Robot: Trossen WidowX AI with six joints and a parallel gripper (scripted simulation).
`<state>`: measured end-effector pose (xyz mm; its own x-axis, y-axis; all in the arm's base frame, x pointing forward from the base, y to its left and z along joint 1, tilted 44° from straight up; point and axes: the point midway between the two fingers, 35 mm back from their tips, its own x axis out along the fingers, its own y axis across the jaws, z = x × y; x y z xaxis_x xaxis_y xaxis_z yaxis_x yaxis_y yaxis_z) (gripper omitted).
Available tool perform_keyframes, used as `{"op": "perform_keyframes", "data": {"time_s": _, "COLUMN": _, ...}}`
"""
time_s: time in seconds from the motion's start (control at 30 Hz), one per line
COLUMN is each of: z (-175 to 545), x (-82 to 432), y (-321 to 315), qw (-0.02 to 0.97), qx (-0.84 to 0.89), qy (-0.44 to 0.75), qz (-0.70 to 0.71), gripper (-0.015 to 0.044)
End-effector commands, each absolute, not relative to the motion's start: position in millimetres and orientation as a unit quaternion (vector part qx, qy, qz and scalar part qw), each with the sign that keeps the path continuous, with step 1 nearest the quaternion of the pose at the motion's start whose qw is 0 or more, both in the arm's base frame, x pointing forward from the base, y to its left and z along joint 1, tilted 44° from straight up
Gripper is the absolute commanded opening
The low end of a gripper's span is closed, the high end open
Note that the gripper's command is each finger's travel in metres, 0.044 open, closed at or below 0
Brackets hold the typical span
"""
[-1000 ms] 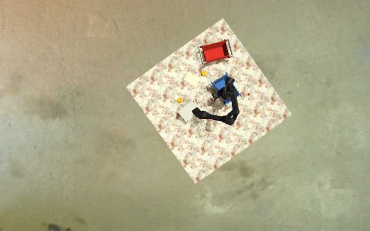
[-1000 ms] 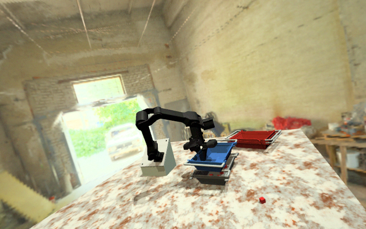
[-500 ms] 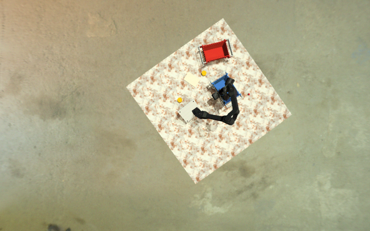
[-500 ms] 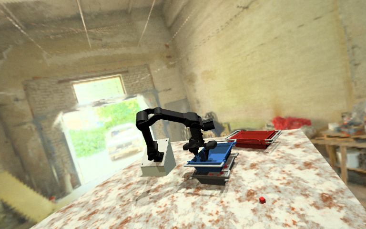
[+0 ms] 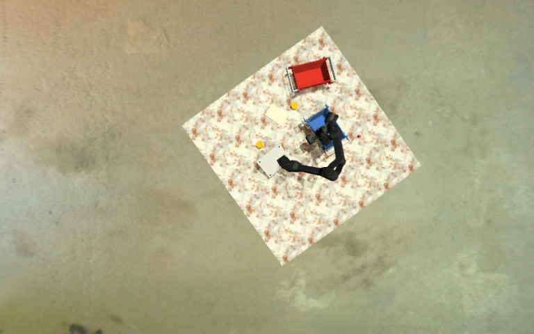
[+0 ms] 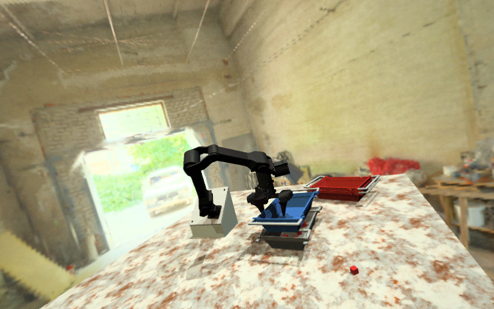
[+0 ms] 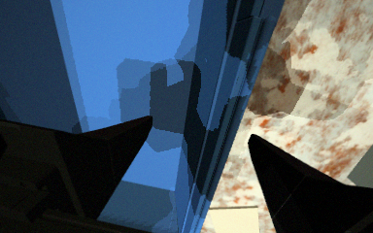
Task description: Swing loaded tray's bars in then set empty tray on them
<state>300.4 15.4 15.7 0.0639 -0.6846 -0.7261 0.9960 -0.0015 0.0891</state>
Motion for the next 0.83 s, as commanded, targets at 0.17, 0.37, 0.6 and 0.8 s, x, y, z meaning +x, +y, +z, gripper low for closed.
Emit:
{"op": "perform_keyframes", "data": {"time_s": 0.17, "z": 22, "x": 302, "y": 22, "qw": 0.660, "qx": 0.310, "qy": 0.252, "qz": -0.636, "gripper": 0.0440}}
{"op": "perform_keyframes", "data": {"time_s": 0.37, "z": 46, "x": 303, "y": 48, "qw": 0.660, "qx": 0.310, "qy": 0.255, "qz": -0.635, "gripper": 0.0440}}
{"op": "perform_keyframes", "data": {"time_s": 0.6, "z": 78, "x": 298, "y": 77, "qw": 0.659, "qx": 0.309, "qy": 0.257, "qz": -0.635, "gripper": 0.0440}}
{"op": "perform_keyframes", "data": {"time_s": 0.8, "z": 95, "x": 294, "y": 91, "qw": 0.659, "qx": 0.307, "qy": 0.257, "qz": -0.636, "gripper": 0.0440}}
